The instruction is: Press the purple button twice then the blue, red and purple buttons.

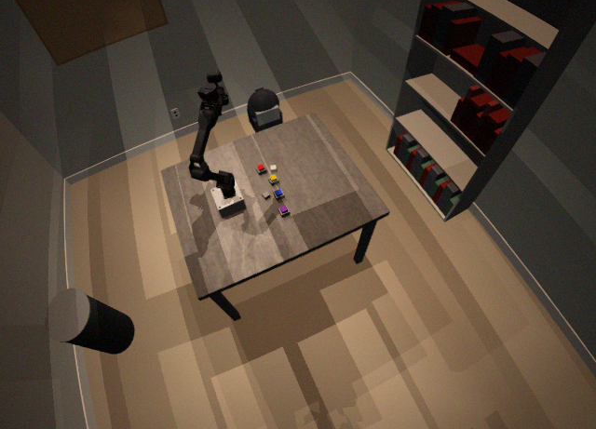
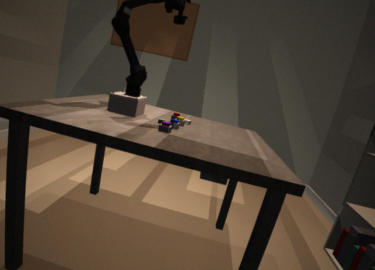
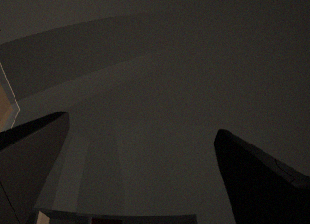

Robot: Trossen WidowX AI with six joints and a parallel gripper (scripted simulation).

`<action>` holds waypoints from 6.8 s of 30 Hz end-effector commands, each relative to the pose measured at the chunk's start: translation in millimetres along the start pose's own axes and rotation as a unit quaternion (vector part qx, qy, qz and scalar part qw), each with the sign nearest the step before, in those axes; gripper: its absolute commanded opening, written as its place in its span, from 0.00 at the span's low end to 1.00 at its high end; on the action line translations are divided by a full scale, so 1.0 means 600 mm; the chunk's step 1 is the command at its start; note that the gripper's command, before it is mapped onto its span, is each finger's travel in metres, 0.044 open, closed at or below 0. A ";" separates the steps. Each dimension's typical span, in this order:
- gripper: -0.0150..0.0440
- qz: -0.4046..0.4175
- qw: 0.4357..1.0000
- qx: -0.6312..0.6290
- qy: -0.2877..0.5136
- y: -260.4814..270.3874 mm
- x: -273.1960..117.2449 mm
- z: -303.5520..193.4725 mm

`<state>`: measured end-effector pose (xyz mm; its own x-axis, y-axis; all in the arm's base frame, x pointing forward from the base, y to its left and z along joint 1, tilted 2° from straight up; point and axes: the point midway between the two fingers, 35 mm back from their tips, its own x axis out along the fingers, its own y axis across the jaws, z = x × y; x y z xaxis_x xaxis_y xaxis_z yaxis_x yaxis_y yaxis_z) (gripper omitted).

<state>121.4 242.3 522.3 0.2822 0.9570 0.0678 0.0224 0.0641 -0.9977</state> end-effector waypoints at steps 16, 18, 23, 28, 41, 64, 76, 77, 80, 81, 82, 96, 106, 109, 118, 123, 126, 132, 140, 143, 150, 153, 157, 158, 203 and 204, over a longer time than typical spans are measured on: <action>0.93 0.206 0.769 0.373 0.476 0.379 -0.146 -0.445; 0.93 0.210 0.720 0.411 0.519 0.418 -0.193 -0.471; 0.93 0.207 0.575 0.499 0.614 0.512 -0.325 -0.508; 0.93 0.188 0.407 0.575 0.684 0.598 -0.464 -0.499; 0.93 0.141 0.136 0.655 0.730 0.704 -0.641 -0.409; 0.29 0.142 0.135 0.655 0.730 0.807 -0.652 -0.410; 0.29 0.142 0.135 0.655 0.730 0.837 -0.655 -0.411; 0.29 0.142 0.135 0.655 0.730 0.840 -0.655 -0.411; 0.29 0.142 0.135 0.655 0.730 0.848 -0.656 -0.411; 0.29 0.142 0.135 0.655 0.730 0.850 -0.656 -0.411; 0.29 0.142 0.135 0.655 0.730 0.853 -0.657 -0.410; 0.29 0.142 0.135 0.655 0.730 0.862 -0.657 -0.410; 0.29 0.142 0.135 0.655 0.730 0.862 -0.657 -0.410; 0.29 0.138 0.138 0.656 0.729 0.855 -0.657 -0.415; 0.29 0.142 0.135 0.655 0.730 0.808 -0.652 -0.410; 0.29 0.142 0.135 0.655 0.730 0.821 -0.653 -0.411; 0.29 0.142 0.135 0.655 0.730 0.829 -0.654 -0.411; 0.29 0.142 0.135 0.655 0.730 0.845 -0.656 -0.411; 0.29 0.142 0.135 0.655 0.730 0.862 -0.657 -0.410; 0.29 0.142 0.135 0.655 0.730 0.862 -0.657 -0.410; 0.29 0.142 0.135 0.655 0.730 0.862 -0.657 -0.410; 0.29 0.142 0.135 0.655 0.730 0.862 -0.657 -0.410; 0.29 0.142 0.135 0.655 0.730 0.862 -0.657 -0.410; 0.29 0.142 0.135 0.655 0.730 0.862 -0.657 -0.410; 0.29 0.142 0.136 0.660 0.725 0.826 -0.468 -0.368; 0.29 0.142 0.136 0.660 0.725 0.828 -0.468 -0.368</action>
<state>263.8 -57.0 11.1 -0.0039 -0.0269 -0.9996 -0.1105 0.9935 -0.0263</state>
